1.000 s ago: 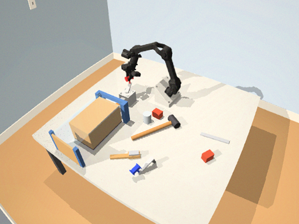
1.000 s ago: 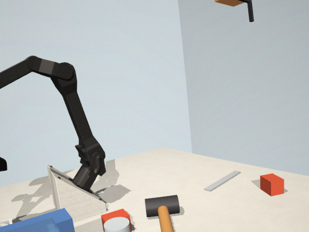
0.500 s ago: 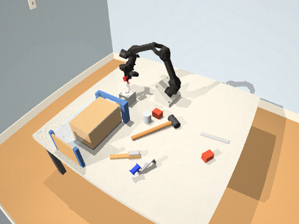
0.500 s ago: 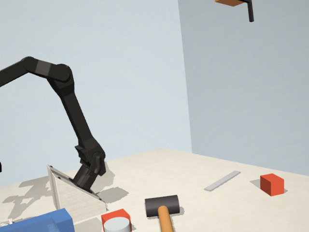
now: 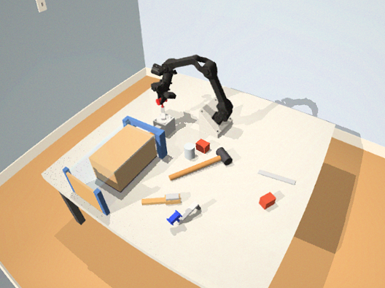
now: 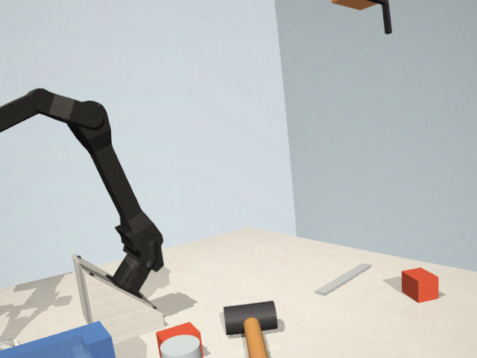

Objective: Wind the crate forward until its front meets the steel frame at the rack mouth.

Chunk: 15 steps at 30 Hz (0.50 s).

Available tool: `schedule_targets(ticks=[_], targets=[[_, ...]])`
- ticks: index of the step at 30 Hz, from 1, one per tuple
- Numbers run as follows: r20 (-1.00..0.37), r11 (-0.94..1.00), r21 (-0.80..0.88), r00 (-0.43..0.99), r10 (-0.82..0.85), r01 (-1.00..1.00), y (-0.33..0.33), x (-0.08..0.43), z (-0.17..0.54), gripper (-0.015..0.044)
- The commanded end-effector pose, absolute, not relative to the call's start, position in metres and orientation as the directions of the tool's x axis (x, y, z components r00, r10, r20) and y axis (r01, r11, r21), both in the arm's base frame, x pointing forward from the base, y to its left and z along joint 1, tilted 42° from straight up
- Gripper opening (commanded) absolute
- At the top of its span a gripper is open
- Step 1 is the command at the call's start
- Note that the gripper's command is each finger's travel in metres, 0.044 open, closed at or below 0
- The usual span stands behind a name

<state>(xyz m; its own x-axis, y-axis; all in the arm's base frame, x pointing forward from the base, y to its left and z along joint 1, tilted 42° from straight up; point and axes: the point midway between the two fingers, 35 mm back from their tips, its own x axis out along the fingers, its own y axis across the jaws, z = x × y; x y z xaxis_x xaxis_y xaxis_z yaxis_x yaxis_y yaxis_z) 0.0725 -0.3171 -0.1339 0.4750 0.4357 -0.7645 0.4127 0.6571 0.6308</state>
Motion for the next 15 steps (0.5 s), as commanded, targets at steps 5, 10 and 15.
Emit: schedule_targets(ticks=[5, 10, 15], targets=[[-0.766, 0.675, 0.623, 0.487, 0.420, 0.396, -0.329, 0.089, -0.143, 0.0000], [-0.766, 0.675, 0.623, 0.487, 0.420, 0.396, -0.332, 0.094, -0.145, 0.0000], [-0.765, 0.675, 0.623, 0.488, 0.420, 0.396, -0.335, 0.098, -0.147, 0.0000]])
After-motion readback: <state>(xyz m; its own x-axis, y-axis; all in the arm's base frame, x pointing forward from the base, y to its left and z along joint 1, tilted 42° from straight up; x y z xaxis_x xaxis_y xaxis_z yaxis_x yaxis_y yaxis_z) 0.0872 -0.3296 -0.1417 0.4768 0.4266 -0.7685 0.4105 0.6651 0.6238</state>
